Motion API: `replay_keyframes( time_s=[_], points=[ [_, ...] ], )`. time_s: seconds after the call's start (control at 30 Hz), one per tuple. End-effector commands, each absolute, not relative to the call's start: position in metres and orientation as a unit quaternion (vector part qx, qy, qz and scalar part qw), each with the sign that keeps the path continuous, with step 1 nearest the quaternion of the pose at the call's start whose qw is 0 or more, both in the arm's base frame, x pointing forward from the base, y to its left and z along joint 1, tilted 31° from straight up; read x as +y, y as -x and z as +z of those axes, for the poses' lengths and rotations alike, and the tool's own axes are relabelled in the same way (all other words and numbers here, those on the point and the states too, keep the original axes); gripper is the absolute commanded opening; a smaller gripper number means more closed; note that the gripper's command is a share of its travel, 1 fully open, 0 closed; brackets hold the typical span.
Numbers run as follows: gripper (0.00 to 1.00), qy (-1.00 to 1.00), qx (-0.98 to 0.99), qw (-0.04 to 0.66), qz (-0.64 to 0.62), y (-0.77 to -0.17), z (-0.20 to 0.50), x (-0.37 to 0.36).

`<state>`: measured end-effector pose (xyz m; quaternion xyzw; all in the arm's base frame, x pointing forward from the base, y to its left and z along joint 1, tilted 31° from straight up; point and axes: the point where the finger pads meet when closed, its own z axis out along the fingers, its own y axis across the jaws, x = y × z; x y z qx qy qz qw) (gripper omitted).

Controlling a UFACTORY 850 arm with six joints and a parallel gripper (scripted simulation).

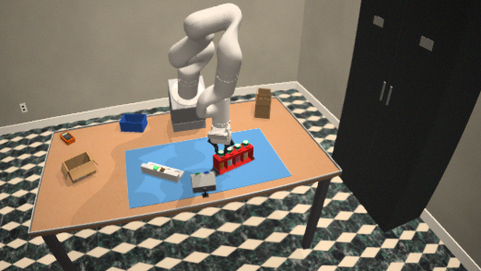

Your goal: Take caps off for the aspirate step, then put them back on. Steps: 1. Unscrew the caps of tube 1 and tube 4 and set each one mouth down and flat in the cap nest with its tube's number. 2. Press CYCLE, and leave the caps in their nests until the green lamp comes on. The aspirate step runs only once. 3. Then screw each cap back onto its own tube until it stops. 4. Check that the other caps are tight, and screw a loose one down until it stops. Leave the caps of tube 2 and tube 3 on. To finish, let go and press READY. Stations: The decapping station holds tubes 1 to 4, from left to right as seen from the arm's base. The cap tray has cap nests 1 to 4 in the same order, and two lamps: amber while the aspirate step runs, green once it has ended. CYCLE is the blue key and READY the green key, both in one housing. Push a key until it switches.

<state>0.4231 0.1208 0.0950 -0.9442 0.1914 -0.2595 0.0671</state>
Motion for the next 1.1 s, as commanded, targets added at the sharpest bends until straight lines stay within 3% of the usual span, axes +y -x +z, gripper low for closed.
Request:
replay_keyframes(
  time_s=[0.0,1.07],
  points=[
    [0.0,0.928,0.26,0.086,-0.254,-0.4234,0.0952,0.1209],
    [0.0,0.6,0.754,0.218,-0.156,-0.4239,0.0943,0.1209]
  ],
)
